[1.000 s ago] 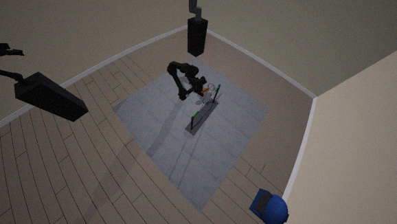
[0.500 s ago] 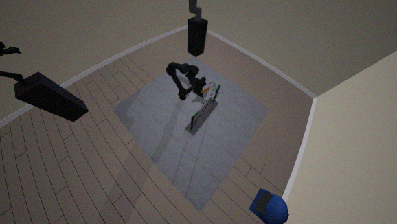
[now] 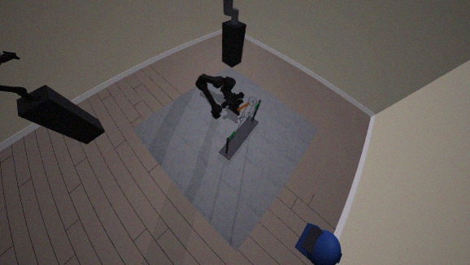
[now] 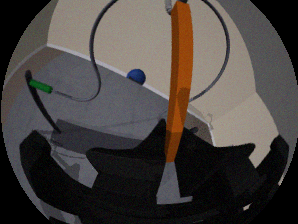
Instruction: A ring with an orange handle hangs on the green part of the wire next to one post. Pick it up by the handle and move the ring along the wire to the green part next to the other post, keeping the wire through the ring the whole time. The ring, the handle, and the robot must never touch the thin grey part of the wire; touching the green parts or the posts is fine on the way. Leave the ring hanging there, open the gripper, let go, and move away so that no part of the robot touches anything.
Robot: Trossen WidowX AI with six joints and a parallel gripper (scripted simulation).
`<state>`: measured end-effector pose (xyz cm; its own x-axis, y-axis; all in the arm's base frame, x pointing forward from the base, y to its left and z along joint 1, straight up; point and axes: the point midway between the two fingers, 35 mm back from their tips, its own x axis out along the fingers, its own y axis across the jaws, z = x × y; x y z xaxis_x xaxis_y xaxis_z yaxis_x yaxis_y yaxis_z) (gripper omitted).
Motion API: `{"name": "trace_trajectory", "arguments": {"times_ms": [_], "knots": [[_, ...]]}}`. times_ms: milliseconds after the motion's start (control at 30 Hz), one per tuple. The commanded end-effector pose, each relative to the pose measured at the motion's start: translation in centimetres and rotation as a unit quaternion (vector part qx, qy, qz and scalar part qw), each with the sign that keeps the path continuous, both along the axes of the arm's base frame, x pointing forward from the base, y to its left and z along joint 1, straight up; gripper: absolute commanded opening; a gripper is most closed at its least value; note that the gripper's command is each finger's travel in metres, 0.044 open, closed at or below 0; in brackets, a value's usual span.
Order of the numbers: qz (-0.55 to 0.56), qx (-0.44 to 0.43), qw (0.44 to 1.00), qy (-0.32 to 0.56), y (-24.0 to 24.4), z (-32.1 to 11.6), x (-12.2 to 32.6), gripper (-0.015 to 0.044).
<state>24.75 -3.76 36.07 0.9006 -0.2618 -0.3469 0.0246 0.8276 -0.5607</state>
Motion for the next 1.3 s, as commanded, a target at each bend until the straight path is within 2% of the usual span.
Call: {"name": "trace_trajectory", "arguments": {"times_ms": [0,1267], "knots": [[-0.001,-0.029,1.000,-0.004,-0.2,0.1,-0.1,-0.0150],[-0.003,-0.288,0.957,-0.034,-1.5,1.5,0.0,-0.0150]]}}
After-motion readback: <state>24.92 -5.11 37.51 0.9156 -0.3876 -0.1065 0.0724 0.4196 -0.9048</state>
